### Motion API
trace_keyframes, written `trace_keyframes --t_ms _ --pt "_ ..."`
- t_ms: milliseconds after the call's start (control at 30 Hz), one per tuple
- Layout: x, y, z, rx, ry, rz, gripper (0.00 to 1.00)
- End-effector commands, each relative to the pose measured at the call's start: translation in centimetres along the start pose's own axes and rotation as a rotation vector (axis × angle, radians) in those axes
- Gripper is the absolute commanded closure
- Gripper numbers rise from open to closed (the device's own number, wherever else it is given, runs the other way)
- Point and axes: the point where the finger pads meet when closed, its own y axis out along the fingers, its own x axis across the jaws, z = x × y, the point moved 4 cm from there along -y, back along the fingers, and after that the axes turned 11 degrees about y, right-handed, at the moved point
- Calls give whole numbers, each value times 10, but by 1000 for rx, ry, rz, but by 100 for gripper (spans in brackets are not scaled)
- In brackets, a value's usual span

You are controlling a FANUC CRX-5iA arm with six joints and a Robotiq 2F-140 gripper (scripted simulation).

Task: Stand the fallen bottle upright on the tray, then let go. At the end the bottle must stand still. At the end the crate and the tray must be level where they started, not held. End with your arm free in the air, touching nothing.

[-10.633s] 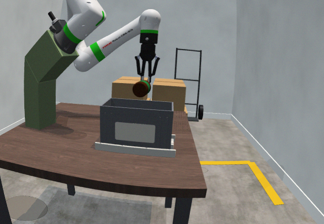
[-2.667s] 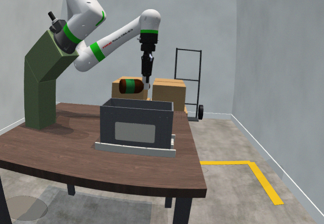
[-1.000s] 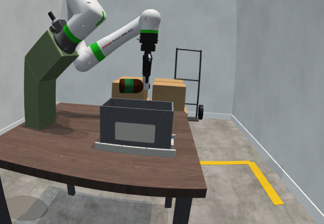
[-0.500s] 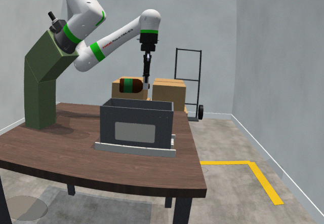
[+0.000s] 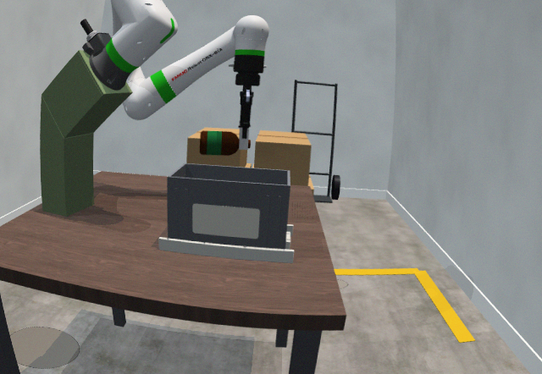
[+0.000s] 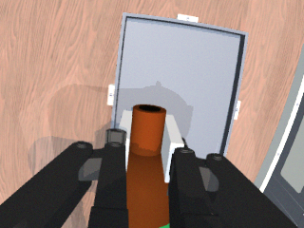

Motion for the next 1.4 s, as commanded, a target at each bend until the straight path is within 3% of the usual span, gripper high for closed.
trace_keyframes --t_ms 0,833,1367 --pt "0 0 0 0 0 0 100" --pt "0 0 0 0 9 0 100" --pt "0 0 0 0 193 0 100"
